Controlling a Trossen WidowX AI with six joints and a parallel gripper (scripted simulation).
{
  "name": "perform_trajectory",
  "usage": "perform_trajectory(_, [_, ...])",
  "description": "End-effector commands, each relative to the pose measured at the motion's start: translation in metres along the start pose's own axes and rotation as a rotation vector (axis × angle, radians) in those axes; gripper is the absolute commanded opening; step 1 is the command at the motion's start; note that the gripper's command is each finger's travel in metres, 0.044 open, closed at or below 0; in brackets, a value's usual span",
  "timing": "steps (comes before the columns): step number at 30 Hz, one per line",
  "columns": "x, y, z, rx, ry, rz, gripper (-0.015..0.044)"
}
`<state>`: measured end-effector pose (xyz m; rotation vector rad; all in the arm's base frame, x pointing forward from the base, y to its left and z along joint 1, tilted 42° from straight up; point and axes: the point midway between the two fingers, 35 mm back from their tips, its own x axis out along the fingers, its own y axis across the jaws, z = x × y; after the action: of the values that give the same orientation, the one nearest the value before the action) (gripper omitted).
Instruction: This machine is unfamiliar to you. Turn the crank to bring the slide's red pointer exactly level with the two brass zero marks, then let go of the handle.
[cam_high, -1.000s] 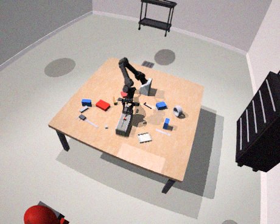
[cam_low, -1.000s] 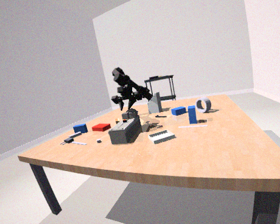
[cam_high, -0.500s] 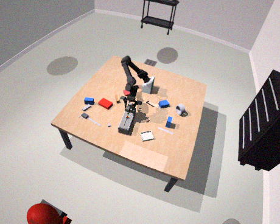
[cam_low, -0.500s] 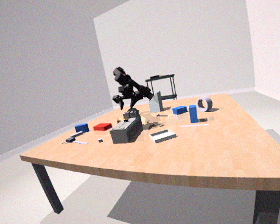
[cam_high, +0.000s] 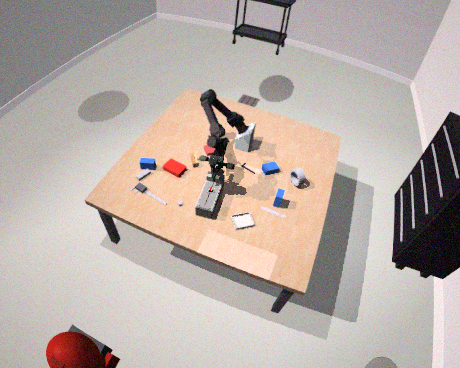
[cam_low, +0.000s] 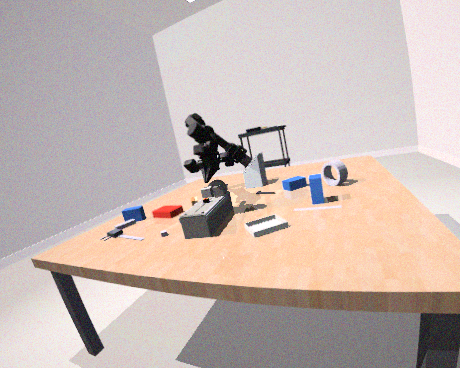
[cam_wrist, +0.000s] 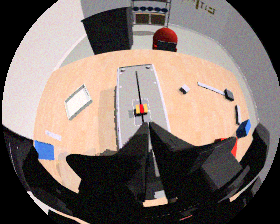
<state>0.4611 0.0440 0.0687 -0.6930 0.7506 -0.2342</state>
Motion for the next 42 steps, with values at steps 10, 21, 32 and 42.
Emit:
perform_trajectory(10, [0.0000,0.0000,0.0000,0.000,0.000,0.000,0.0000])
perform_trajectory(21, [0.0000,0.0000,0.0000,0.000,0.000,0.000,0.0236])
perform_trajectory(32, [0.0000,0.0000,0.0000,0.000,0.000,0.000,0.0387])
perform_trajectory(42, [0.0000,0.0000,0.0000,0.000,0.000,0.000,0.0125])
